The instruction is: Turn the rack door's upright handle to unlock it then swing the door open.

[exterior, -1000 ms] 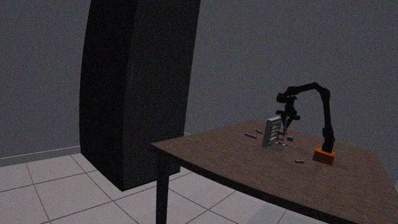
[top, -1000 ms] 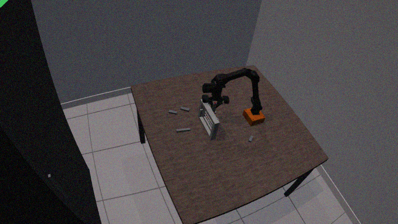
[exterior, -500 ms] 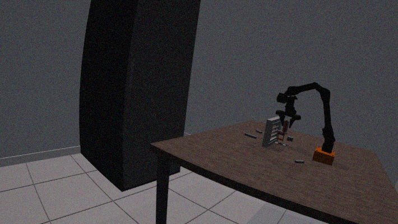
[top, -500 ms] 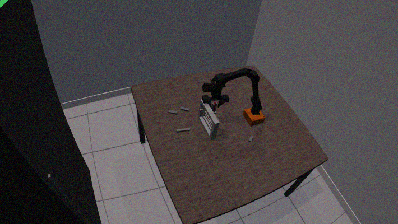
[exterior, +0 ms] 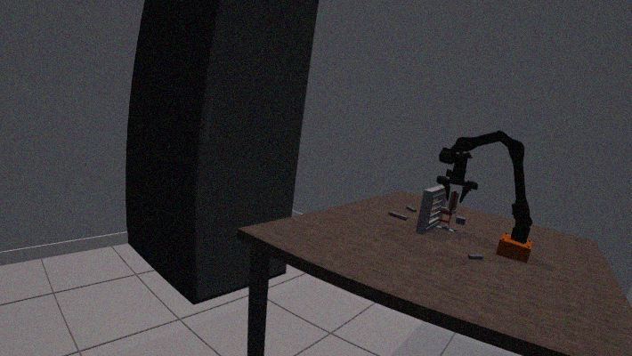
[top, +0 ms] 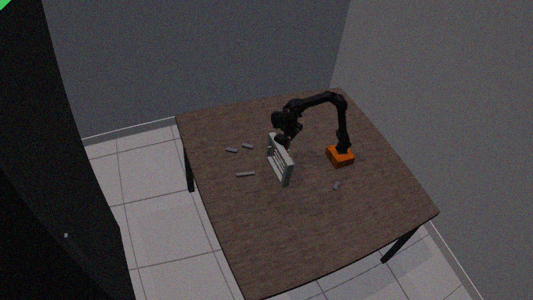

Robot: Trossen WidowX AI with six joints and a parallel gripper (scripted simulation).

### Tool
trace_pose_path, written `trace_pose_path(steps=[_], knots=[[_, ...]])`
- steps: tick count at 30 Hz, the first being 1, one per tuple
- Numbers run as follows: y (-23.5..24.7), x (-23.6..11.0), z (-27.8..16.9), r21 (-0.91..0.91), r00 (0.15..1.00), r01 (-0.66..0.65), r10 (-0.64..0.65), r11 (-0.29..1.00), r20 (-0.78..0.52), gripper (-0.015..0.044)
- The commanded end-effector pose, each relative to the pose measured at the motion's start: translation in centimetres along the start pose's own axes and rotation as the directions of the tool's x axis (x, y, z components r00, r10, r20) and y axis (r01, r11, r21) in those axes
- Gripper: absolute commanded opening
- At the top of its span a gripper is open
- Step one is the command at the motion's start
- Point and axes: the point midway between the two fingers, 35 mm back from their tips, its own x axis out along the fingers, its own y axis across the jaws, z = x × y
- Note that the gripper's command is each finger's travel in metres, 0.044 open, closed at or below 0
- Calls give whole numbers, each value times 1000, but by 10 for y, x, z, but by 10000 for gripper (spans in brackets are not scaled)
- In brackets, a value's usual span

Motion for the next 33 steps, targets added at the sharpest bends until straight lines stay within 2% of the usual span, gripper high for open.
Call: trace_pose_path(steps=[1,9,18,26,33], knots=[[2,0,-1,-208,1000,-6,6,978,-2,294],[2,0,-1,-569,1000,-6,6,822,-2,294],[2,0,-1,-868,1000,-5,6,496,-2,294],[2,0,-1,-992,1000,-3,6,122,-2,294],[2,0,-1,-975,1000,-1,6,-222,-2,294]])
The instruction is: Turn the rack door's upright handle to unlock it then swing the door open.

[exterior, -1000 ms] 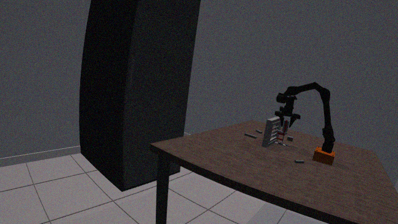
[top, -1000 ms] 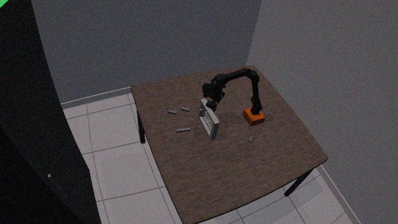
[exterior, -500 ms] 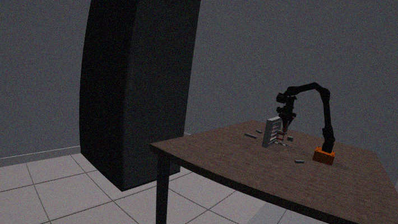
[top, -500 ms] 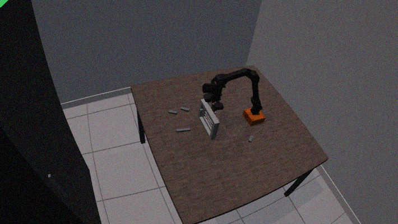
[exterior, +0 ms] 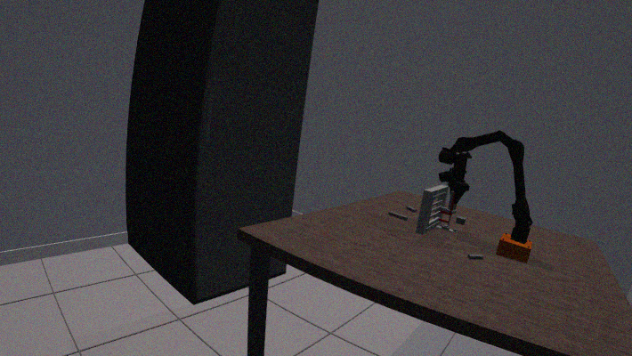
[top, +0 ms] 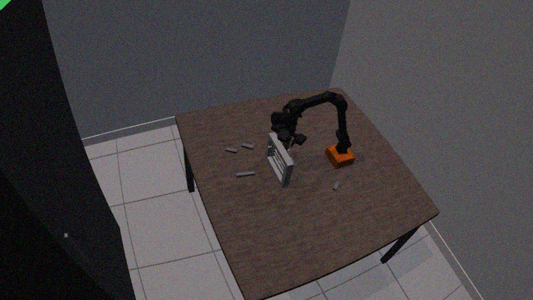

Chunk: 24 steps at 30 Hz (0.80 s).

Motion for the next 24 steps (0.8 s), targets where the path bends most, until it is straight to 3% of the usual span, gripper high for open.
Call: trace_pose_path(steps=[1,8,15,20,24], knots=[[0,0,0,-202,1000,0,1,979,3,294],[0,0,0,-523,1000,1,1,852,3,294],[0,0,0,-782,1000,2,1,624,3,294],[0,0,0,-907,1000,2,1,421,3,294],[0,0,0,-920,1000,2,1,391,3,294]])
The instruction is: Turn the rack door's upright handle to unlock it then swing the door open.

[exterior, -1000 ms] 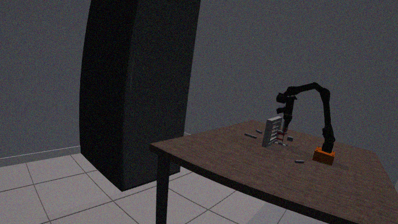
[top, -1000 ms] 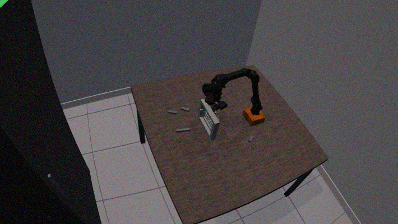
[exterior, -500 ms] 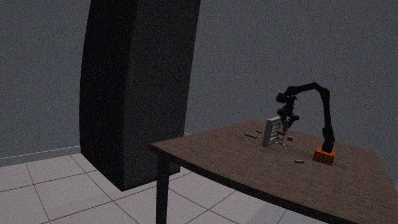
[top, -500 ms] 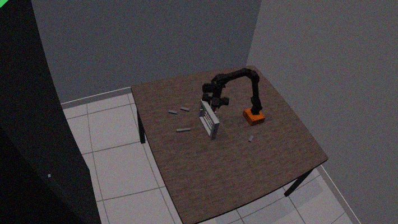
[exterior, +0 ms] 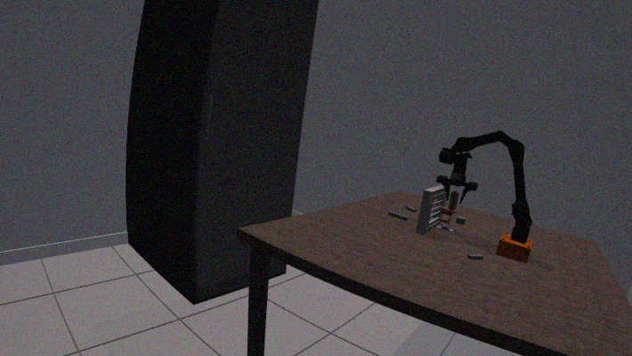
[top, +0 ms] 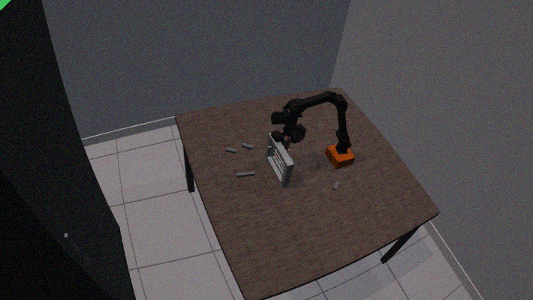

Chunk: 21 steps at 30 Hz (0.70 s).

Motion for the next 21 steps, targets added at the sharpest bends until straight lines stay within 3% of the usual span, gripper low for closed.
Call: trace_pose_path(steps=[1,6,21], knots=[[-2,0,1,-61,1000,8,-8,998,3,294],[-2,0,1,-61,1000,8,-8,998,3,294],[-2,0,1,-61,1000,8,-8,998,3,194]])
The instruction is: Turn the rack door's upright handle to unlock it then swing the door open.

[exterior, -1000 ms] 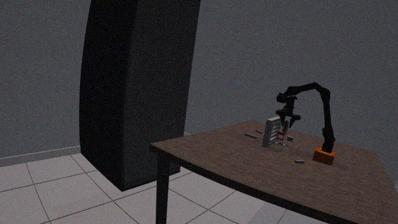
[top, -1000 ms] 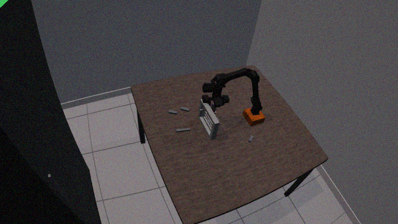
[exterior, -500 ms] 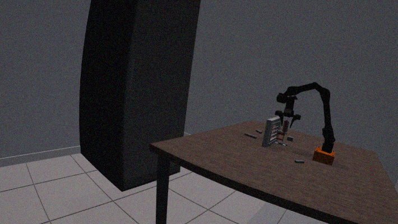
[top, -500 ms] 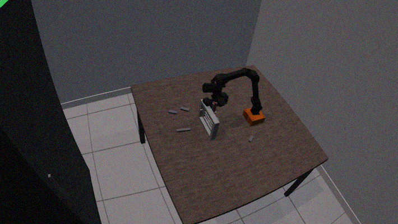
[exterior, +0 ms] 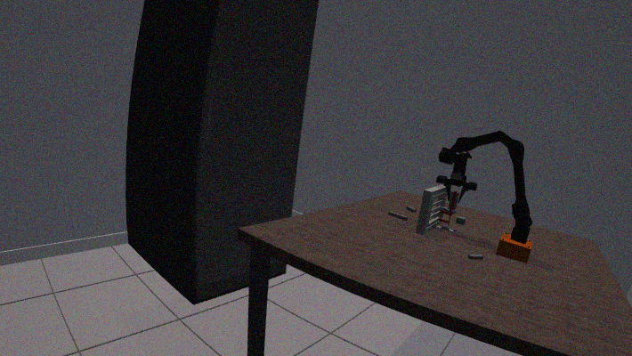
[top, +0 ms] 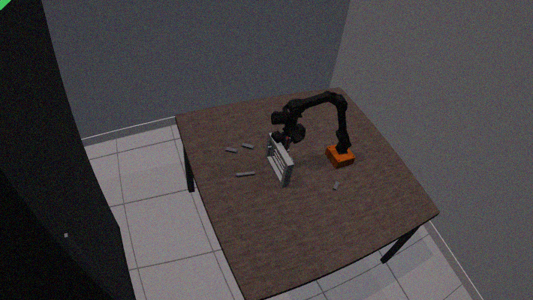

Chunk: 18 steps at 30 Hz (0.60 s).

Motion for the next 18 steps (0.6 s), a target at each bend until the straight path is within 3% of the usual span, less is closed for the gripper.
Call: trace_pose_path(steps=[1,18], knots=[[0,0,0,-5,1000,3,-3,1000,2,187],[0,0,0,-5,1000,3,-3,1000,2,74]])
